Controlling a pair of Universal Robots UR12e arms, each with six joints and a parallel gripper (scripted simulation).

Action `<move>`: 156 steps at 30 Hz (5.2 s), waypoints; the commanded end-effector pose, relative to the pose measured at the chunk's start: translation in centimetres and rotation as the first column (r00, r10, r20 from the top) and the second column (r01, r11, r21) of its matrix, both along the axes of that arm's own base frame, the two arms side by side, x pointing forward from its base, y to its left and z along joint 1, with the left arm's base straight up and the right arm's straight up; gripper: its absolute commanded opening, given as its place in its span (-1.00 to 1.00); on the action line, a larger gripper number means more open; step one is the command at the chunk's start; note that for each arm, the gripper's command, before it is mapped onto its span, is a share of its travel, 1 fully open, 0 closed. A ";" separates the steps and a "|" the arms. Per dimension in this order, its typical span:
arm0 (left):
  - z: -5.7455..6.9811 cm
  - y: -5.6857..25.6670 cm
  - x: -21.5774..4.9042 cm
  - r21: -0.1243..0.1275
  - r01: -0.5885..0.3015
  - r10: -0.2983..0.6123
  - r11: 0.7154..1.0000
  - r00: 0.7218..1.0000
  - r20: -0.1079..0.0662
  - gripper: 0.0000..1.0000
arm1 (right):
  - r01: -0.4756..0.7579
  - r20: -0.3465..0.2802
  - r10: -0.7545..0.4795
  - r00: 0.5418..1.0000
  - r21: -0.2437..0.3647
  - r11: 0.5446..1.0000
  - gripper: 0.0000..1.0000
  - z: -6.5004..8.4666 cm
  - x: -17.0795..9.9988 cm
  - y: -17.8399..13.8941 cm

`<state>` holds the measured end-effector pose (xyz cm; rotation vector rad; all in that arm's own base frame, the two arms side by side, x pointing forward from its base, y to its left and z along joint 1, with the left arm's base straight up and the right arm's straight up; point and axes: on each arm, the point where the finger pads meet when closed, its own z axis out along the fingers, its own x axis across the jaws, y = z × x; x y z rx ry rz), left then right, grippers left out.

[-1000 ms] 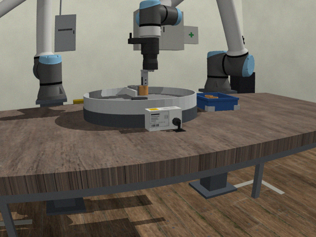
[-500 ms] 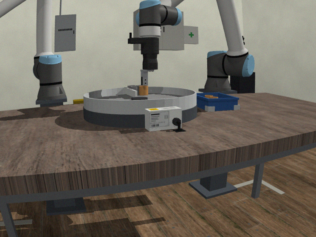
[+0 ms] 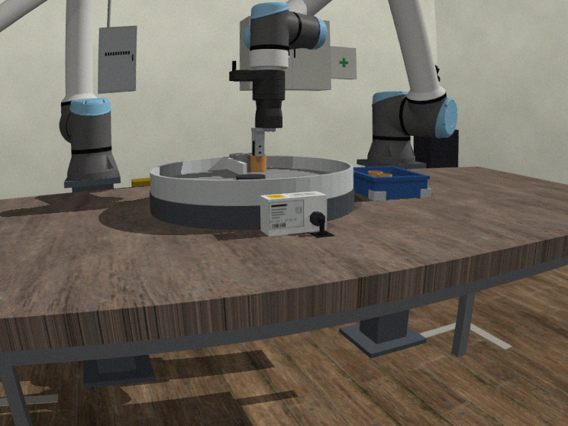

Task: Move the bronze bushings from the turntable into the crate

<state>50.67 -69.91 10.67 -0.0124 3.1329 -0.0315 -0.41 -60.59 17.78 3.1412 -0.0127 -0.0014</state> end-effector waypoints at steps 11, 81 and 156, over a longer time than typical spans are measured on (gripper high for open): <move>-1.9 0.5 -0.5 0.020 0.002 -0.002 1.000 1.000 -0.011 -0.28 | 0.000 0.001 0.000 1.000 0.000 1.000 1.00 -0.1 -0.1 0.2; 3.1 0.0 0.1 0.016 0.001 -0.001 1.000 1.000 -0.009 -0.28 | 0.000 0.001 0.000 1.000 0.000 1.000 1.00 -0.1 -0.1 0.2; 3.1 0.9 -0.5 0.015 -0.309 0.309 0.951 0.951 -0.008 -0.28 | 0.000 0.001 0.000 1.000 0.000 1.000 1.00 -0.1 -0.1 0.2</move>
